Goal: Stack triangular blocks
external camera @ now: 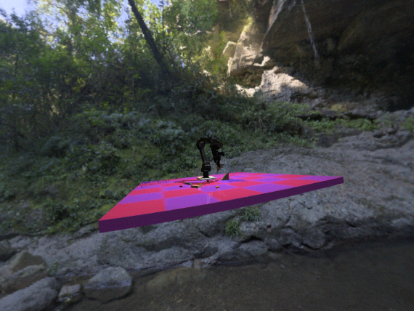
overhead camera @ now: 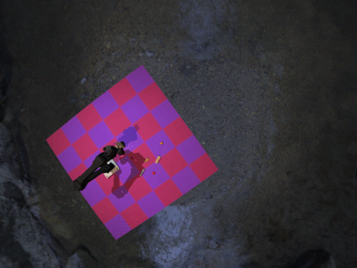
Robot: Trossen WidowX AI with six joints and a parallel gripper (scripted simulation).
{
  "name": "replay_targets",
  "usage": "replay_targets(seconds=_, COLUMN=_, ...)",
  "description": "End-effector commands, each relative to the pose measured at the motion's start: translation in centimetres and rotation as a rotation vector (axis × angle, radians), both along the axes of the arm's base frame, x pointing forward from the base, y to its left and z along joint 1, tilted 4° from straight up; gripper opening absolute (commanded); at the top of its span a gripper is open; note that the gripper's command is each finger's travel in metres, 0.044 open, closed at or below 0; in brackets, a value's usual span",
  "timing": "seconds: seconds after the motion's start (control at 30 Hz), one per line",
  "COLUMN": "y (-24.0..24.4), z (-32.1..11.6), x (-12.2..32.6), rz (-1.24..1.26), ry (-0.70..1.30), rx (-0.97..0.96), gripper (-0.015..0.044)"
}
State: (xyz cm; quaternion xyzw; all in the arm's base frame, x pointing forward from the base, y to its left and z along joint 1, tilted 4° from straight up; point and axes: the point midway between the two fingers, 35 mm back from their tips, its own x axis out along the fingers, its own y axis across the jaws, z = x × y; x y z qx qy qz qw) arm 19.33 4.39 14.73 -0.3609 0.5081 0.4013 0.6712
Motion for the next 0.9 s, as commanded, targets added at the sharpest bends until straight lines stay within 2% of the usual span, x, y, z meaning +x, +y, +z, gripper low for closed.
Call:
replay_targets(seconds=0.0, y=0.4, z=-1.8, x=0.2, rz=-0.004, ry=0.004, rx=-0.002, gripper=0.0)
replay_targets(seconds=0.27, y=0.8, z=-2.7, x=0.6, rz=-0.004, ry=0.004, rx=-0.002, gripper=0.0)
replay_targets(seconds=0.5, y=1.8, z=-5.1, x=1.2, rz=-0.004, ry=0.004, rx=-0.001, gripper=0.0)
replay_targets(seconds=0.87, y=1.8, z=-5.1, x=1.1, rz=-0.002, ry=0.006, rx=-0.001, gripper=0.0)
